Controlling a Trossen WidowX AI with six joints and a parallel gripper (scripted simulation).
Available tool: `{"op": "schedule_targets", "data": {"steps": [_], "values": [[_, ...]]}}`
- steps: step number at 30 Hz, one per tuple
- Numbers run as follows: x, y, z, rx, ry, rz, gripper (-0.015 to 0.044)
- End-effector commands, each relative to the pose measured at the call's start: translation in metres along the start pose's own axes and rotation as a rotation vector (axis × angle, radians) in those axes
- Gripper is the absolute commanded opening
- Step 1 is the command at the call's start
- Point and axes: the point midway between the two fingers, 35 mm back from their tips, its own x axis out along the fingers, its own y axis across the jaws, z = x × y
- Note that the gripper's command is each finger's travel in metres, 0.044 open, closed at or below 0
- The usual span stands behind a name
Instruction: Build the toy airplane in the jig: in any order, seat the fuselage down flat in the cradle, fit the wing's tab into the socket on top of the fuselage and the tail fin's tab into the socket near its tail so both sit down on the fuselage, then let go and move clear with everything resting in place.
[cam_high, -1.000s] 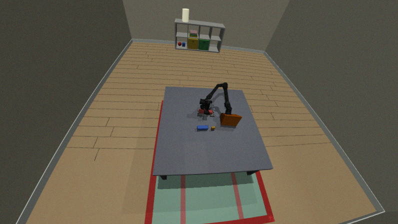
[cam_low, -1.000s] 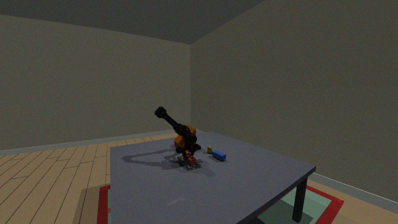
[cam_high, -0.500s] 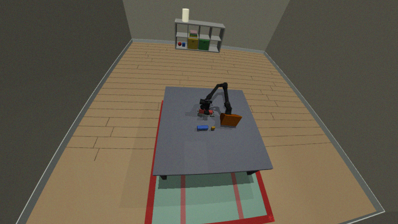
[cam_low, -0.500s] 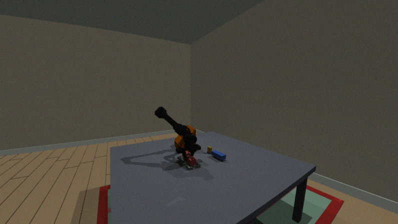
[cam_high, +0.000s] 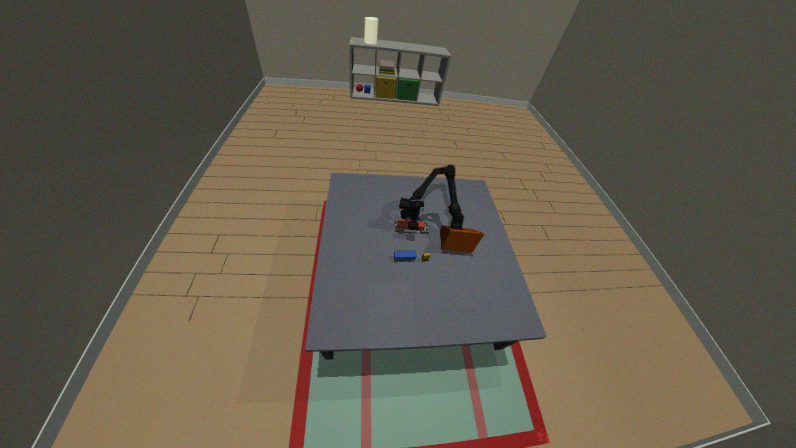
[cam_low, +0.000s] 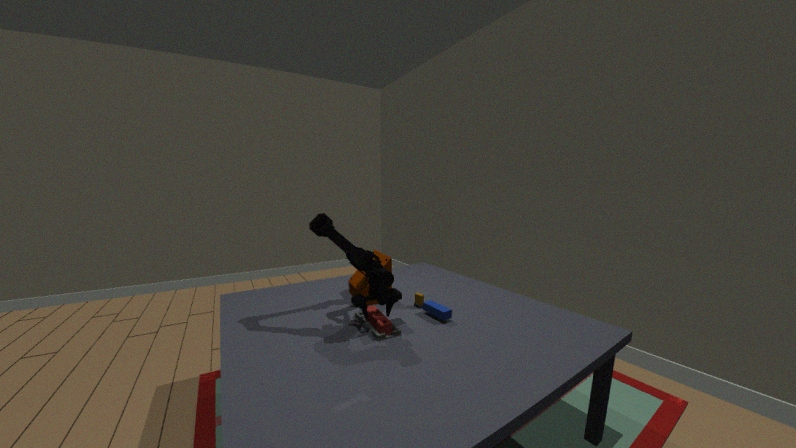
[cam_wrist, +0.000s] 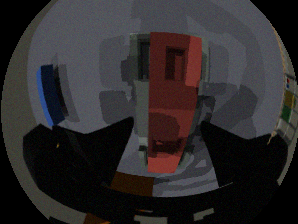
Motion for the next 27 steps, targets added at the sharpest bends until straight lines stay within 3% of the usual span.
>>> {"op": "schedule_targets", "data": {"steps": [1, 5, 12, 27], "values": [[0.000, 0.000, 0.000, 0.002, 0.000, 0.000, 0.0440], [-0.009, 0.001, 0.002, 0.001, 0.000, 0.003, 0.0440], [-0.104, 0.001, 0.001, -0.005, 0.002, 0.002, 0.0440], [-0.105, 0.006, 0.007, -0.147, 0.002, 0.001, 0.0440]]}}
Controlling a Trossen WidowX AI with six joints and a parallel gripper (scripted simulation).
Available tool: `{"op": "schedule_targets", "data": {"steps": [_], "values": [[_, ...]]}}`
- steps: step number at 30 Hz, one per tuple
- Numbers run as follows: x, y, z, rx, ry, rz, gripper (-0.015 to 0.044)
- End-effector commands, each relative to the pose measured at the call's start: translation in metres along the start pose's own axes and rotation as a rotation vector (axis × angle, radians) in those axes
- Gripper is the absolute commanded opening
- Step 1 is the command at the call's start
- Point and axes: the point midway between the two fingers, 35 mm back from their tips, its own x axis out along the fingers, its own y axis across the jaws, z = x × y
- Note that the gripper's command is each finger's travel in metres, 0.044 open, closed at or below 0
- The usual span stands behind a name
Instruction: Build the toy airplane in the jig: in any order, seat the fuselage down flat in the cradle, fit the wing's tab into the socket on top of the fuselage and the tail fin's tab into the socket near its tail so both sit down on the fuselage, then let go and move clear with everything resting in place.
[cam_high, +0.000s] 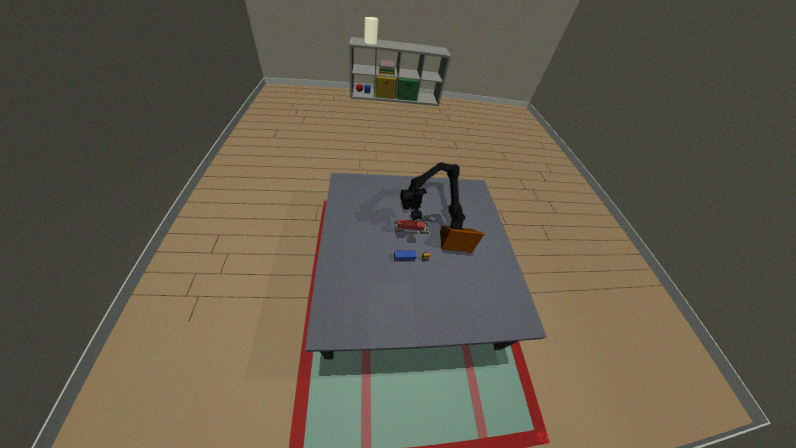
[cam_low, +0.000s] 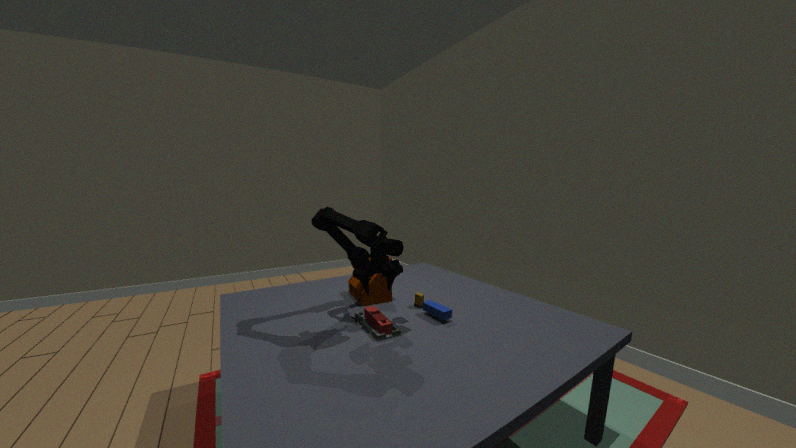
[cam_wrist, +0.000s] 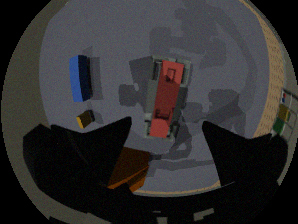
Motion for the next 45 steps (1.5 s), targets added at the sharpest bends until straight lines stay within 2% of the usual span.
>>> {"op": "schedule_targets", "data": {"steps": [1, 4, 11, 19, 26, 30, 45], "values": [[0.000, 0.002, 0.002, -0.025, 0.002, 0.003, 0.0440], [-0.003, 0.029, 0.020, -0.026, -0.002, 0.012, 0.0440], [-0.005, 0.125, 0.057, -0.027, -0.006, 0.026, 0.0440], [0.008, 0.237, 0.060, -0.021, -0.003, 0.015, 0.0440], [0.011, 0.240, 0.060, -0.021, -0.003, 0.014, 0.0440], [0.050, 0.240, 0.060, -0.020, -0.003, 0.012, 0.0440], [0.073, 0.240, 0.060, -0.020, -0.003, 0.012, 0.0440]]}}
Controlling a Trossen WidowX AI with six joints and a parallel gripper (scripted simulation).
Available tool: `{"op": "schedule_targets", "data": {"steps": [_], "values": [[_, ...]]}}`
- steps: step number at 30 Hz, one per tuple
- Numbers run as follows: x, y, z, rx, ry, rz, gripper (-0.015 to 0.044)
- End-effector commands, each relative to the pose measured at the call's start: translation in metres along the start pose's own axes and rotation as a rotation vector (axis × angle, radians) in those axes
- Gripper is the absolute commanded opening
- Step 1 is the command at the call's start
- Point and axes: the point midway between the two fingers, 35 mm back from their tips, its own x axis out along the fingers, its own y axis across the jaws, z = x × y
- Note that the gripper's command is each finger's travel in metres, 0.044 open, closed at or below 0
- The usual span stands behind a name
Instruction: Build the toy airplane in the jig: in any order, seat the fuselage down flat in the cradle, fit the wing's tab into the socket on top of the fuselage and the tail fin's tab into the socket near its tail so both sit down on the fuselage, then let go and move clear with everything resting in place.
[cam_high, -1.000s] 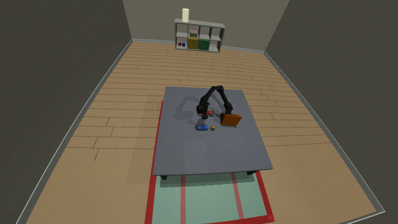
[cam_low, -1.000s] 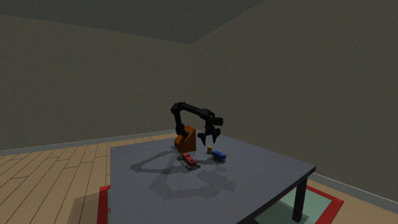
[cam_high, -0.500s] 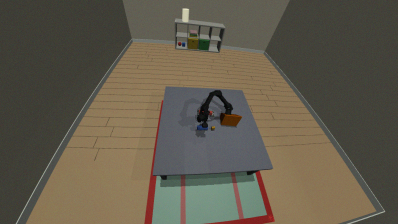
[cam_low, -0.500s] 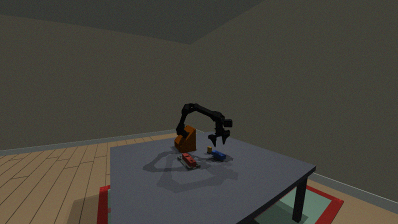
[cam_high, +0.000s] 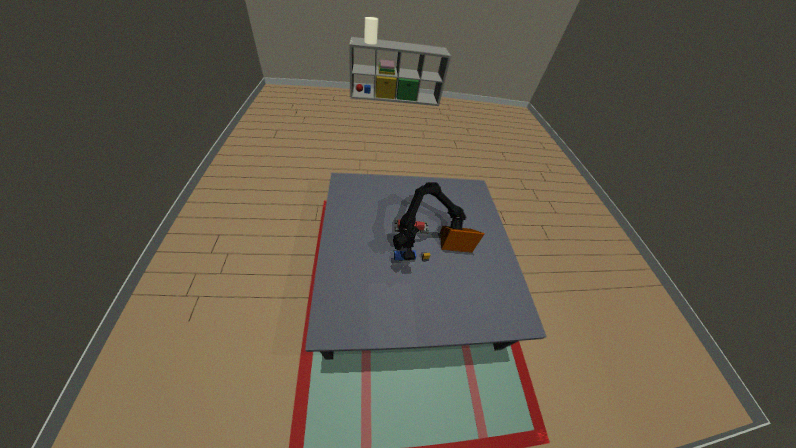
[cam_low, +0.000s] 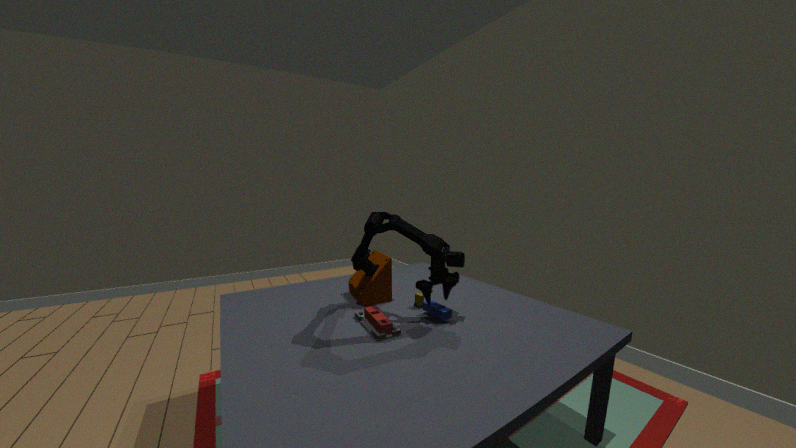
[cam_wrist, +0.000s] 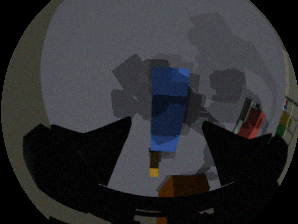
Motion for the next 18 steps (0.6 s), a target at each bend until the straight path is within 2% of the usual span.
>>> {"op": "schedule_targets", "data": {"steps": [1, 18], "values": [[0.008, 0.000, -0.002, -0.007, 0.005, -0.006, 0.0440], [0.035, -0.001, -0.002, -0.007, 0.005, -0.008, 0.0440]]}}
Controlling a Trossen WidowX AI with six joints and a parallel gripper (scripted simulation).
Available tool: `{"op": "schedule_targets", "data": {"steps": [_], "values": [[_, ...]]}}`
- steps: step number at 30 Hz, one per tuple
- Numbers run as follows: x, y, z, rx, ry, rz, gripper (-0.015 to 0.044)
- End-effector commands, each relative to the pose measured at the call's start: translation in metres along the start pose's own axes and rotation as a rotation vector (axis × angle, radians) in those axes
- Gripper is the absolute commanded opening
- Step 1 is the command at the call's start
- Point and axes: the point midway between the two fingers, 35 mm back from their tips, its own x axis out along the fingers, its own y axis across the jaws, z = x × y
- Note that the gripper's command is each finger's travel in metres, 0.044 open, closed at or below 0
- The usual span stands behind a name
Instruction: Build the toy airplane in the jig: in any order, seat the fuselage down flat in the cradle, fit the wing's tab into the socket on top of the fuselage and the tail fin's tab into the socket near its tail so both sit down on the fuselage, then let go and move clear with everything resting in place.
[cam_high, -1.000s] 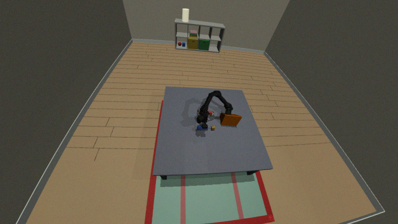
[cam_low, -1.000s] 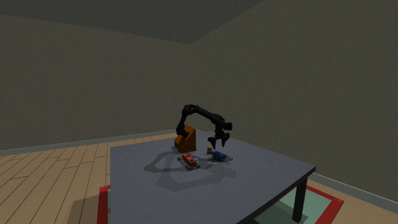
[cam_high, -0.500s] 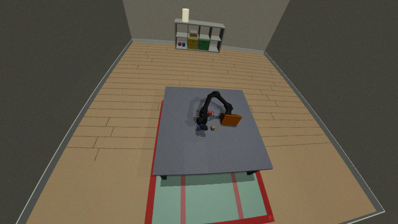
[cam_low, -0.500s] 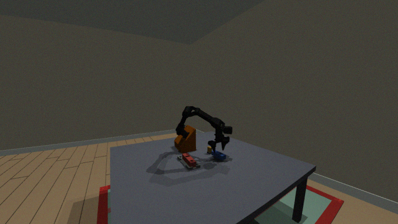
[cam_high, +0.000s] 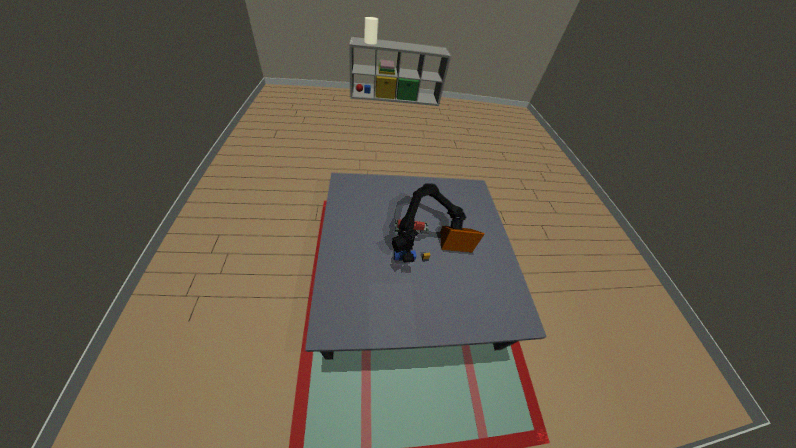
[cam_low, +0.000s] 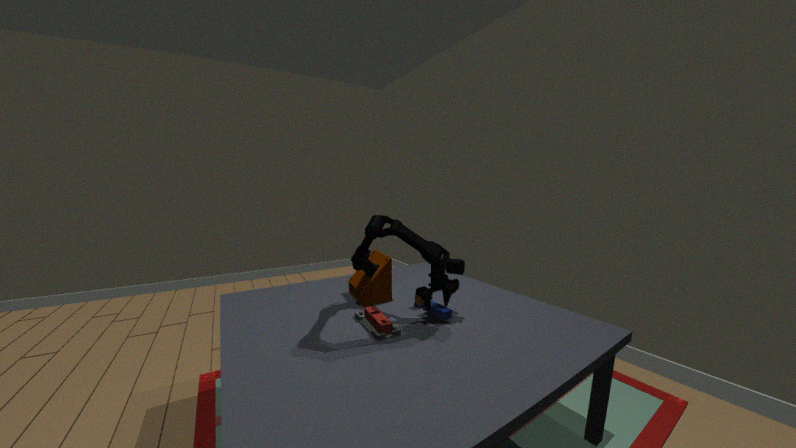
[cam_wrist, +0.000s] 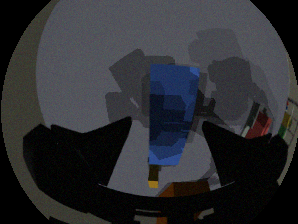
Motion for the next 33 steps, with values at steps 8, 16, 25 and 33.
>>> {"op": "schedule_targets", "data": {"steps": [8, 16, 25, 33], "values": [[0.016, -0.001, -0.003, -0.008, 0.007, -0.008, 0.0414], [0.016, -0.001, -0.003, -0.008, 0.007, -0.008, 0.0204], [0.016, -0.001, -0.003, -0.009, 0.006, -0.008, 0.0105], [-0.003, 0.002, -0.002, -0.040, -0.017, -0.009, 0.0000]]}}
